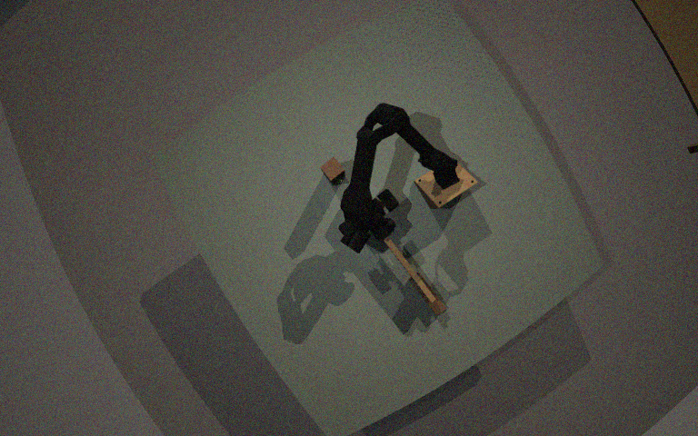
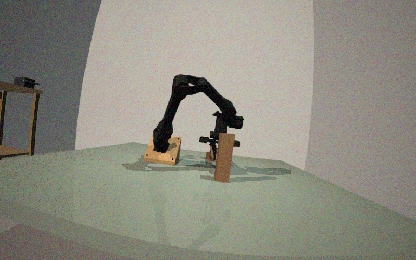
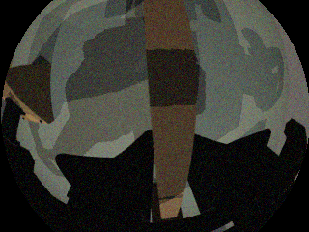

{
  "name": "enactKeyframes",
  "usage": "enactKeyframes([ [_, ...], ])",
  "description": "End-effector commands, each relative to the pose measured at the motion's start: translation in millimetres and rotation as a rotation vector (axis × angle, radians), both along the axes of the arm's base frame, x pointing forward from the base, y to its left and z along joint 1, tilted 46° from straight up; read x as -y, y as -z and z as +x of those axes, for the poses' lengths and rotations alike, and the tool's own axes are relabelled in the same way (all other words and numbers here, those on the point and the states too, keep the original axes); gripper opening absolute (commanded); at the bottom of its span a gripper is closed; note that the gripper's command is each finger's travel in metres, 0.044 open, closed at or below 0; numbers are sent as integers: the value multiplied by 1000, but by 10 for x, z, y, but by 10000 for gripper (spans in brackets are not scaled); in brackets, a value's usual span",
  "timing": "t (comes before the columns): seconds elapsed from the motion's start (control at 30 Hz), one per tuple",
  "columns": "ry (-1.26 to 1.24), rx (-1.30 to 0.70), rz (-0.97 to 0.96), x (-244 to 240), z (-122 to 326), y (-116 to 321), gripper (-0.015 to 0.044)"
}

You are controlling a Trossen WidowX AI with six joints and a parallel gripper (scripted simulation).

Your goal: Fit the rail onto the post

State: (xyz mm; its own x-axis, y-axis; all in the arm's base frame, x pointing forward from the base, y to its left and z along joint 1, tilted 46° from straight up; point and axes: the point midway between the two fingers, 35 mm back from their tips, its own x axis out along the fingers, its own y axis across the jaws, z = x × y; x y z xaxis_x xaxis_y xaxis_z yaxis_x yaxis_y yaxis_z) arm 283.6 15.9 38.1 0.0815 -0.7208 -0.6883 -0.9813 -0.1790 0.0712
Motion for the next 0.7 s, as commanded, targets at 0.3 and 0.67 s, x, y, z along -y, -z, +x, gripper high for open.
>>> enactKeyframes([
  [0.3,-8,3,8,-56,2,-16,0],
  [0.67,-8,3,8,-46,8,-5,0],
])
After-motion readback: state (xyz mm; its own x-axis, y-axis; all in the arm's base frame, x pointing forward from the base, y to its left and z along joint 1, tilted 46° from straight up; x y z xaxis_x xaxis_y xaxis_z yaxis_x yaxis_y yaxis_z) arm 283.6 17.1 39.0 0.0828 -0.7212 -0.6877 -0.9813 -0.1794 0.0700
